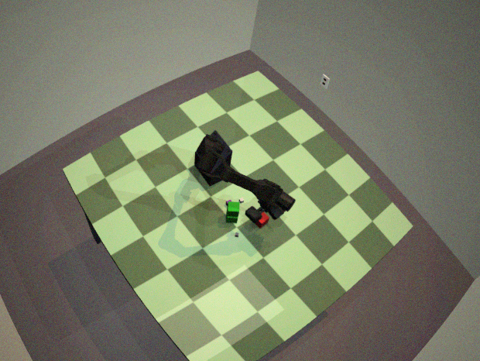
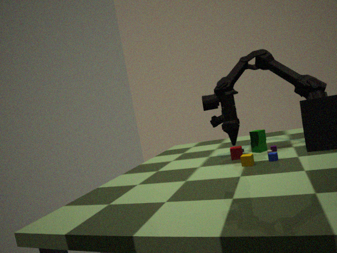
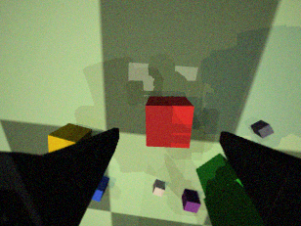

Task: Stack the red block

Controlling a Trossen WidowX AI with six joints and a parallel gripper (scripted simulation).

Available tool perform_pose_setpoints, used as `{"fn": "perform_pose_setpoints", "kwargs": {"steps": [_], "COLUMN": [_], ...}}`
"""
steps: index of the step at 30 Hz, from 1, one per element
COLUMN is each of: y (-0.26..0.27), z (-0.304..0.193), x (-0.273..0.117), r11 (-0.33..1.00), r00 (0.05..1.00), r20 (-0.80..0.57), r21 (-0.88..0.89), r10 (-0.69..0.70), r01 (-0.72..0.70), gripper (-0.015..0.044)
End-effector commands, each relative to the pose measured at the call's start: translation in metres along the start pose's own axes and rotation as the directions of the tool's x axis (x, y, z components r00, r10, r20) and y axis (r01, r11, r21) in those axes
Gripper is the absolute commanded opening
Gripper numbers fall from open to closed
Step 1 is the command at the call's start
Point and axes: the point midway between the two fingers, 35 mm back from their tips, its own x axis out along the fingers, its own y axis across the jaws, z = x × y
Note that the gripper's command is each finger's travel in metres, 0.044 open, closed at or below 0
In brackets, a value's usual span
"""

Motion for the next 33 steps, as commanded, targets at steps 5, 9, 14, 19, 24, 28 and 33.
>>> {"fn": "perform_pose_setpoints", "kwargs": {"steps": [5, 9, 14, 19, 24, 28, 33], "y": [-0.001, -0.001, -0.001, -0.001, -0.001, -0.001, -0.002], "z": [-0.001, -0.001, -0.001, -0.001, -0.001, -0.002, -0.002], "x": [0.012, 0.018, 0.027, 0.035, 0.043, 0.049, 0.057], "r11": [1.0, 1.0, 1.0, 1.0, 1.0, 1.0, 1.0], "r00": [1.0, 1.0, 1.0, 1.0, 1.0, 1.0, 1.0], "r20": [-0.002, -0.002, -0.002, -0.002, -0.002, -0.003, -0.003], "r21": [-0.005, -0.005, -0.005, -0.005, -0.005, -0.005, -0.005], "r10": [-0.005, -0.005, -0.005, -0.005, -0.006, -0.006, -0.007], "r01": [0.005, 0.005, 0.005, 0.005, 0.006, 0.006, 0.007], "gripper": [0.044, 0.044, 0.044, 0.044, 0.044, 0.044, 0.044]}}
